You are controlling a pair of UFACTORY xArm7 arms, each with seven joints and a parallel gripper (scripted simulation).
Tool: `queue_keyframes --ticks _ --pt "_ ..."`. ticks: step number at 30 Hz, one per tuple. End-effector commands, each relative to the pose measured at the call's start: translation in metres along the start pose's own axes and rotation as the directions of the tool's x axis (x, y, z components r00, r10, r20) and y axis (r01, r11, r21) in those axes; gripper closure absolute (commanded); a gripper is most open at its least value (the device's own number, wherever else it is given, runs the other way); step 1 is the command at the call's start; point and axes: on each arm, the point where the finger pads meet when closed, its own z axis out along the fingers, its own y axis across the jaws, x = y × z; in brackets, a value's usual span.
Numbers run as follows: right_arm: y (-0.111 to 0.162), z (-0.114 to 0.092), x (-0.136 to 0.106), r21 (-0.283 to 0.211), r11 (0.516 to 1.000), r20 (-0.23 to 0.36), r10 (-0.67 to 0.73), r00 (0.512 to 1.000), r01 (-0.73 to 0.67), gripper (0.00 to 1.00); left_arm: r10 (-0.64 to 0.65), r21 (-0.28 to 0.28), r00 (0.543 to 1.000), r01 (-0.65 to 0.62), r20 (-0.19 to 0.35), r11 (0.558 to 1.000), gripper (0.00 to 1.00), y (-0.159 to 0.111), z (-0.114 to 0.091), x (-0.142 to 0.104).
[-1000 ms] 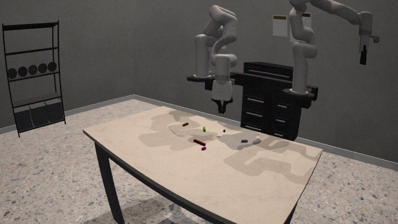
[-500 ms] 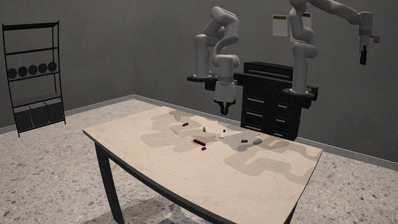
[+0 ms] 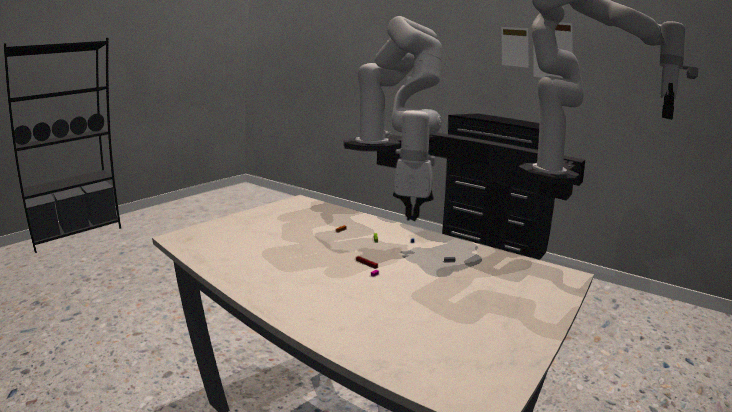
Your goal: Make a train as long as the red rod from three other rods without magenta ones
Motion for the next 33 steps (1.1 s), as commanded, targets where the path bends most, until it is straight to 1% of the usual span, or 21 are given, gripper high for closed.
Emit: queue_keyframes --ticks 1,7,11,19,33 --pt "0.001 0.017 -0.002 -0.002 1.000 0.003 0.000 1.000 0.000 0.94 0.000 -0.001 1.000 0.000 -0.005 1.000 0.00 0.000 -0.002 0.001" --pt "0.001 0.042 -0.002 -0.002 1.000 0.003 0.000 1.000 0.000 0.94 0.000 -0.001 1.000 0.000 -0.005 1.000 0.00 0.000 -0.002 0.001" --pt "0.001 0.054 -0.002 -0.002 1.000 0.003 0.000 1.000 0.000 0.94 0.000 -0.001 1.000 0.000 -0.005 1.000 0.00 0.000 -0.002 0.001" --pt "0.001 0.060 -0.002 -0.002 1.000 0.003 0.000 1.000 0.000 0.94 0.000 -0.001 1.000 0.000 -0.005 1.000 0.00 0.000 -0.002 0.001" --pt "0.001 0.060 -0.002 -0.002 1.000 0.003 0.000 1.000 0.000 0.94 0.000 -0.001 1.000 0.000 -0.005 1.000 0.00 0.000 -0.002 0.001"
